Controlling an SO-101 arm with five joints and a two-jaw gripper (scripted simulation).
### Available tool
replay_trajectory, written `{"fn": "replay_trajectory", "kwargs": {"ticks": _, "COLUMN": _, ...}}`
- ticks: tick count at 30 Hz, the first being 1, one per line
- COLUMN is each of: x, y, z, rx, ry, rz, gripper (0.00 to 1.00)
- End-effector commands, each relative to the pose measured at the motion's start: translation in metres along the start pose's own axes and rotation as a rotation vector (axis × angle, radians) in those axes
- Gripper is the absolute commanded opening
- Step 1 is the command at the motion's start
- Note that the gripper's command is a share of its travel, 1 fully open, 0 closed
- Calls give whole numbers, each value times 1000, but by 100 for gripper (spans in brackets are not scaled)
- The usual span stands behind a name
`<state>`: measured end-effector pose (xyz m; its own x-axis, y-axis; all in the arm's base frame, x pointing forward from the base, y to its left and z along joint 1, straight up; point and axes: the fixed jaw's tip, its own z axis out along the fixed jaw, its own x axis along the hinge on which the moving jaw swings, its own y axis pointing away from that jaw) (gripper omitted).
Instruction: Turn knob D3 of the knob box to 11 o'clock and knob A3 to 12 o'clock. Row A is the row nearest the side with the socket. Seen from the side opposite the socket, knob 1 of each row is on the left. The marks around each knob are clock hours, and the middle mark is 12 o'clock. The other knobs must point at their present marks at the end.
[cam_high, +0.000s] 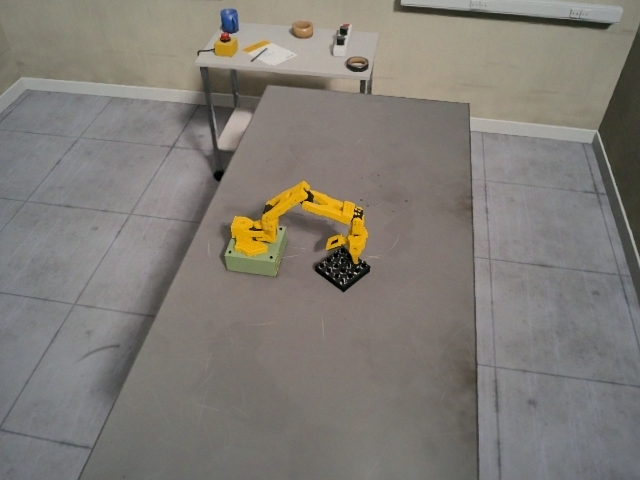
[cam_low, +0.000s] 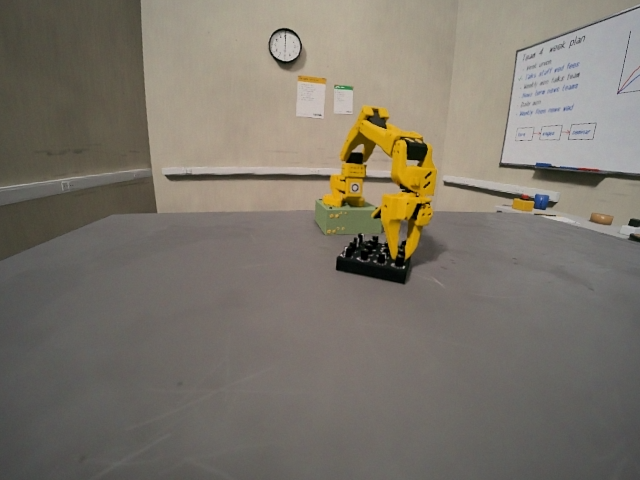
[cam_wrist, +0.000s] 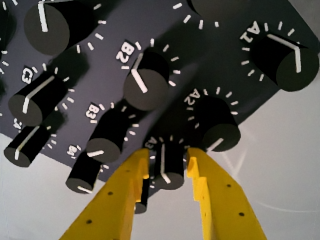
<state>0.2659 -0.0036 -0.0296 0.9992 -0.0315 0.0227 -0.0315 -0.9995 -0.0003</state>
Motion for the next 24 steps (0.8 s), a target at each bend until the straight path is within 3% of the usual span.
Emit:
{"fn": "replay_trajectory", "kwargs": {"ticks": 1, "x": -4, "y": 0, "z": 7, "rx": 0, "ry": -19, "rz": -5, "gripper": 10}}
{"fn": "replay_trajectory", "kwargs": {"ticks": 24, "x": -2, "y": 0, "z": 4, "rx": 0, "ry": -19, "rz": -5, "gripper": 10}}
